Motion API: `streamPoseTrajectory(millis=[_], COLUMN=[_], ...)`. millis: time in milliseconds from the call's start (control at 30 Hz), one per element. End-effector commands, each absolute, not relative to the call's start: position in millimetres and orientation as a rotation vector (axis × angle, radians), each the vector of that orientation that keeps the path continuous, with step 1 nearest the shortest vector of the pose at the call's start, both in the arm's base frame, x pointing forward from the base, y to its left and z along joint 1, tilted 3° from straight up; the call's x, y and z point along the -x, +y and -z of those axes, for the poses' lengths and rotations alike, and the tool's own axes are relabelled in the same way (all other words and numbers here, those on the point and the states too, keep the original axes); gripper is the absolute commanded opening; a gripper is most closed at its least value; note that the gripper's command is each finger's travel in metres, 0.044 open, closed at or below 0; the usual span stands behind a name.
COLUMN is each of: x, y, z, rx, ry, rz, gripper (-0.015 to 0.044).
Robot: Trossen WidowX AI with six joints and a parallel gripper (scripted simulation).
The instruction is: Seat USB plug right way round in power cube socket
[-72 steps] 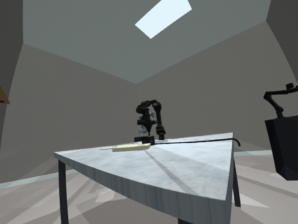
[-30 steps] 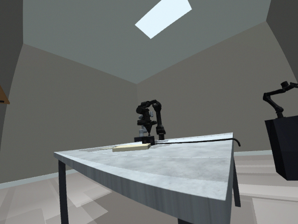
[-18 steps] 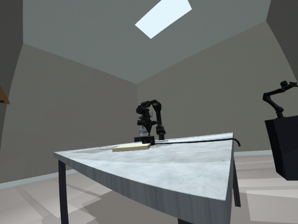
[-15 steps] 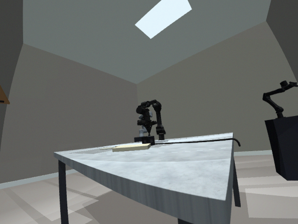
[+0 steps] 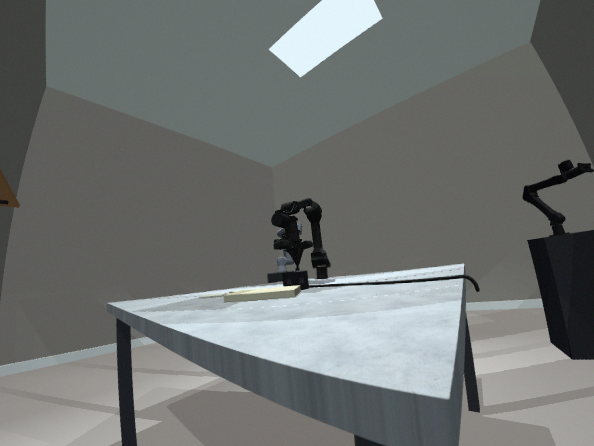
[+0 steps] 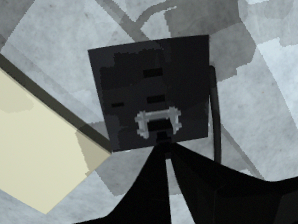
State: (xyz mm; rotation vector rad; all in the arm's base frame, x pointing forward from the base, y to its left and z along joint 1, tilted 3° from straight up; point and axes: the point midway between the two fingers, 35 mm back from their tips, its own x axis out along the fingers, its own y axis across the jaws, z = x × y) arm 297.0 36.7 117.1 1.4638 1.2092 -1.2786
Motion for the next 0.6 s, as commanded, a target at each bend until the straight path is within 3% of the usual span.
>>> streamPoseTrajectory(millis=[0, 433, 567], x=[-297.0, -297.0, -297.0], y=[36.7, 36.7, 36.7], z=[-115.2, -115.2, -117.1], rx=[-1.462, -1.462, -1.464], ry=[1.211, 1.211, 1.209], rz=[1.279, 1.279, 1.278], gripper=[0.0, 0.0, 0.0095])
